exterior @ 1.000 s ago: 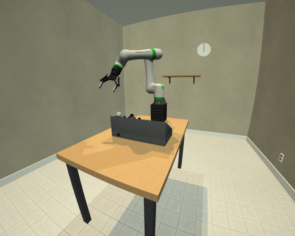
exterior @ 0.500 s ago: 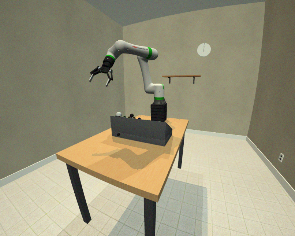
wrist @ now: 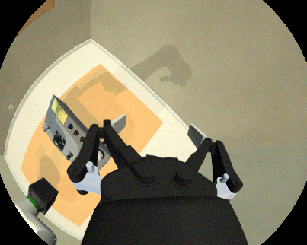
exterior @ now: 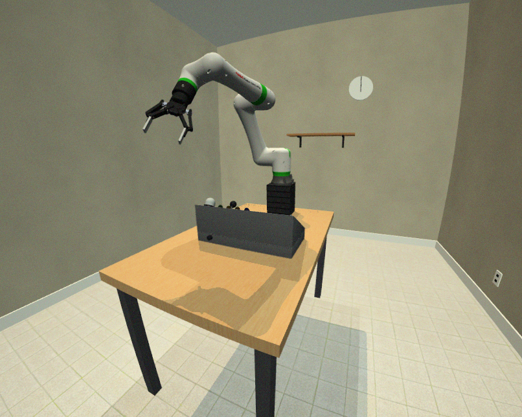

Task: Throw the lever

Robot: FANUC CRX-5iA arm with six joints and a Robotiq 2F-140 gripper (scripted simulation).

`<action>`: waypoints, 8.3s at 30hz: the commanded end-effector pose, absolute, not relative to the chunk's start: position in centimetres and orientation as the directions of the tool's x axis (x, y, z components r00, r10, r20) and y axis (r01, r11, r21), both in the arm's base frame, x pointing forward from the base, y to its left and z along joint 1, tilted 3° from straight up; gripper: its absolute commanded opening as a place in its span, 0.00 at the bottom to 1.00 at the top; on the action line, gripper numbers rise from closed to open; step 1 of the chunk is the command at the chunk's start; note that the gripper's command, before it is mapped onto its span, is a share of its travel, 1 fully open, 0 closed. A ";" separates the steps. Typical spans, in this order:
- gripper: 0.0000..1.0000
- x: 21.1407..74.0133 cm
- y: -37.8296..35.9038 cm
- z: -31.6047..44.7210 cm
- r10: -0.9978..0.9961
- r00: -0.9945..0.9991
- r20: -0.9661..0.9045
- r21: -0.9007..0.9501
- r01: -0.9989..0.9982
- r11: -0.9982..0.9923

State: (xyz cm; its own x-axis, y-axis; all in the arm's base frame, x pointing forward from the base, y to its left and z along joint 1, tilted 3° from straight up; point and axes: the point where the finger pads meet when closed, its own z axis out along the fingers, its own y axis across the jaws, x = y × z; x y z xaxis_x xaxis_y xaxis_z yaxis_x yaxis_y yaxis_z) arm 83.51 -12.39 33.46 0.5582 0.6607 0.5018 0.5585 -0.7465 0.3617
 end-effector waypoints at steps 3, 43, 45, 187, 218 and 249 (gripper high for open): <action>1.00 87.3 -8.5 34.9 0.691 0.552 0.466 0.374 0.585 -0.720; 1.00 92.4 7.3 37.0 0.734 0.541 0.411 0.455 0.576 -0.679; 1.00 92.4 7.3 37.0 0.734 0.541 0.411 0.455 0.576 -0.679; 1.00 68.3 27.6 26.6 0.536 0.639 0.551 0.416 0.347 -0.841; 1.00 63.8 27.8 24.2 0.491 0.655 0.574 0.381 0.317 -0.869; 1.00 51.6 25.8 17.0 0.352 0.701 0.621 0.258 0.241 -0.936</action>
